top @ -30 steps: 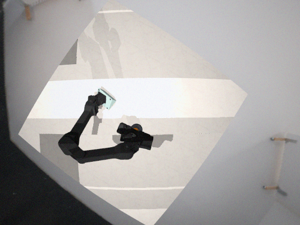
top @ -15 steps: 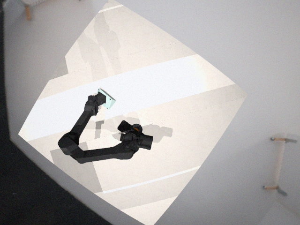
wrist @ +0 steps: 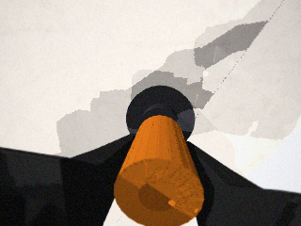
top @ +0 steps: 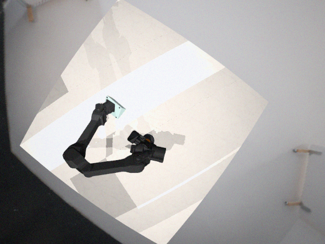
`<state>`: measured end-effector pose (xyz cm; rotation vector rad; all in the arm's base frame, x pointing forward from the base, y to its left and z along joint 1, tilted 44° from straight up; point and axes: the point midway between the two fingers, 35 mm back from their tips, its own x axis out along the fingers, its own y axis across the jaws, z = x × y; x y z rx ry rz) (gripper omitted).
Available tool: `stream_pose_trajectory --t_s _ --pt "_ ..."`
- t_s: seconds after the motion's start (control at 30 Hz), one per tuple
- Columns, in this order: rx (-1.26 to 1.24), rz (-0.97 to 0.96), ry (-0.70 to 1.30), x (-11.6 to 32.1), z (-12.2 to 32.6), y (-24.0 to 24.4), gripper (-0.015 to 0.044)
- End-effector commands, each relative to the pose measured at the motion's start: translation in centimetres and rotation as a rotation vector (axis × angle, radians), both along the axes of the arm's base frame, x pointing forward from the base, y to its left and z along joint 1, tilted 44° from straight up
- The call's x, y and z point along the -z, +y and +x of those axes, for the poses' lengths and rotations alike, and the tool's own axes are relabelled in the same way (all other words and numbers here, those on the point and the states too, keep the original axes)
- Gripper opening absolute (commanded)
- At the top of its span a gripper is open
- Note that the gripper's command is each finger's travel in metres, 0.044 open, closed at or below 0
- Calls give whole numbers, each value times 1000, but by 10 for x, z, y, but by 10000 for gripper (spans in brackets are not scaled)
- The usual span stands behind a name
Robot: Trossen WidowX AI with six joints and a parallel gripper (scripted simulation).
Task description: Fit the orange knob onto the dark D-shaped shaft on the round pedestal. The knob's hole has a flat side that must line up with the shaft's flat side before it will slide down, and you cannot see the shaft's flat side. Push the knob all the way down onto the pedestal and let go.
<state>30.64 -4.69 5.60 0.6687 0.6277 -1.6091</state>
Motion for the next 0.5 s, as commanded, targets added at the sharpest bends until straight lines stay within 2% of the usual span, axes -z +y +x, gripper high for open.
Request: stream_pose_trajectory --t_s 0.0,0.47 --pt "-23 5 20 1 0 0 0" --pt "25 -2 -25 2 0 -1 0"
